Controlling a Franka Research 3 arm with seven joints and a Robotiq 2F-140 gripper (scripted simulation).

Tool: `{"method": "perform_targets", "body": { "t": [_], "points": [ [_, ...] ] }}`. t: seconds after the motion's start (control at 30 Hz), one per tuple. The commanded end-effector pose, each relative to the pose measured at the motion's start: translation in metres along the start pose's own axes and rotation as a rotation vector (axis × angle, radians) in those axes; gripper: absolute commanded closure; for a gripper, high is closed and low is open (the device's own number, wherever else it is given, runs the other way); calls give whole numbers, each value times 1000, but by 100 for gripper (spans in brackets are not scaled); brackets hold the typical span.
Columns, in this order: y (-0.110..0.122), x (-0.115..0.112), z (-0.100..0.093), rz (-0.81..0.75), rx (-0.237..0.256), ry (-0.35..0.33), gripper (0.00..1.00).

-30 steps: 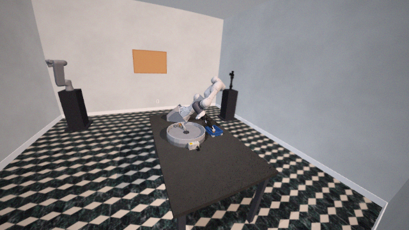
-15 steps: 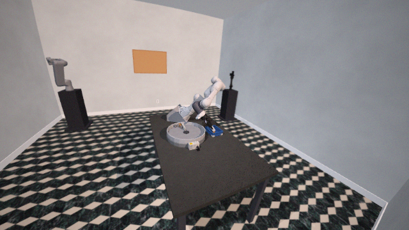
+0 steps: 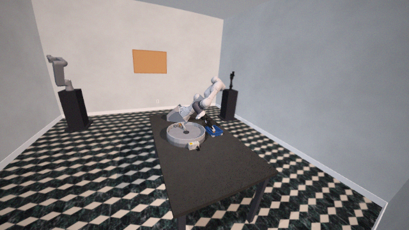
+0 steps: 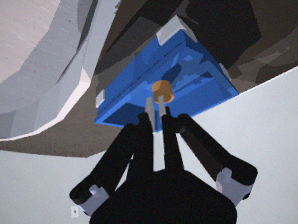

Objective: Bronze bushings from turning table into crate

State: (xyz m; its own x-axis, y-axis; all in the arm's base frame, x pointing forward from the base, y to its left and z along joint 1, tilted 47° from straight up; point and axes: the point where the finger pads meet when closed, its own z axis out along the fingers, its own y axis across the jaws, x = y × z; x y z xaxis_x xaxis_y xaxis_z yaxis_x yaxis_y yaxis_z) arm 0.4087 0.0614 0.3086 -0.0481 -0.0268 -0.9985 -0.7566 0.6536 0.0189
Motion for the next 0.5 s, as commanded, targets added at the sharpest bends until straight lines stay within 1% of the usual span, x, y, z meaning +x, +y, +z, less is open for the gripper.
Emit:
{"method": "perform_targets", "body": {
  "t": [0.0, 0.27, 0.47],
  "points": [
    [-1, 0, 1, -6, 0, 1, 93],
    [-1, -1, -1, -6, 0, 1, 93],
    [0, -8, -9, -6, 0, 1, 93]
  ]
}}
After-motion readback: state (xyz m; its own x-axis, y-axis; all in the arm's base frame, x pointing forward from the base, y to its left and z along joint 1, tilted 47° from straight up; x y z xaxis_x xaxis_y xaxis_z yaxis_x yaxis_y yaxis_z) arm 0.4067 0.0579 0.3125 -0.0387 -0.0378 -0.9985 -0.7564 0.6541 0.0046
